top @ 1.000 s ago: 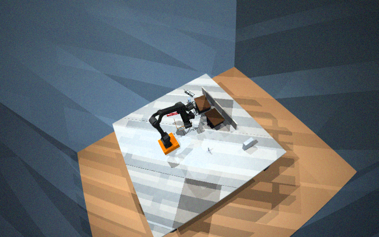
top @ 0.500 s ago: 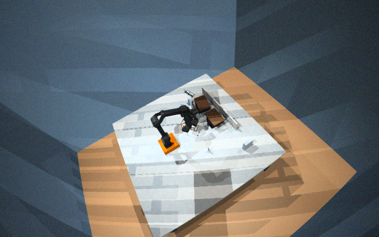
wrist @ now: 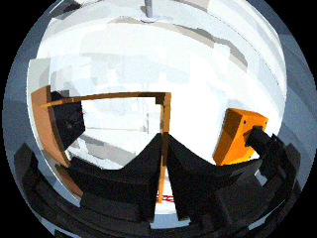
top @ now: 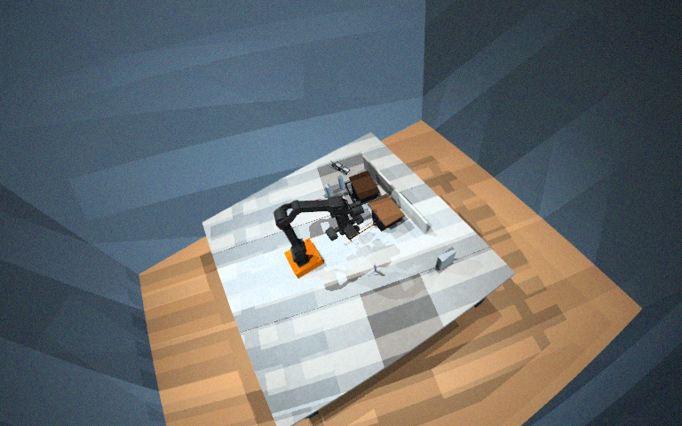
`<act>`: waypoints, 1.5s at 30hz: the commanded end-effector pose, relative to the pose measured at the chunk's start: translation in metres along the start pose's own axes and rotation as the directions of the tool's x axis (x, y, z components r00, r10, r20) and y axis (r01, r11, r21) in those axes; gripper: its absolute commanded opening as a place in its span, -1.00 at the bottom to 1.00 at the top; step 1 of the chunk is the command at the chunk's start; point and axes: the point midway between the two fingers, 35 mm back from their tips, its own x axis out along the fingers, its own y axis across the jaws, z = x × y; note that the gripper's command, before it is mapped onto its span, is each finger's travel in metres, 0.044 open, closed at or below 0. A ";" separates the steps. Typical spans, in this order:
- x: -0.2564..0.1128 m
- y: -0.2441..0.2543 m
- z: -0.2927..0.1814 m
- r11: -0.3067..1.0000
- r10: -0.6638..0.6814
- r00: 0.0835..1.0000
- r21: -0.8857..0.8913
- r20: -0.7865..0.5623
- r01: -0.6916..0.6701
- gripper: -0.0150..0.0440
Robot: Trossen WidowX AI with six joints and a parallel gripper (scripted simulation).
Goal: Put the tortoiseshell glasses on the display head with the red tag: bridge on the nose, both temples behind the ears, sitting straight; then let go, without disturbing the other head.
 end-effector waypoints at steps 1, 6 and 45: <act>0.005 0.001 0.000 0.999 0.004 1.000 0.045 -0.024 -0.003 -0.49; 0.010 0.001 0.001 0.999 -0.002 1.000 0.048 -0.023 0.003 -0.49; 0.050 0.001 0.002 0.999 -0.007 1.000 0.048 -0.005 0.007 -0.49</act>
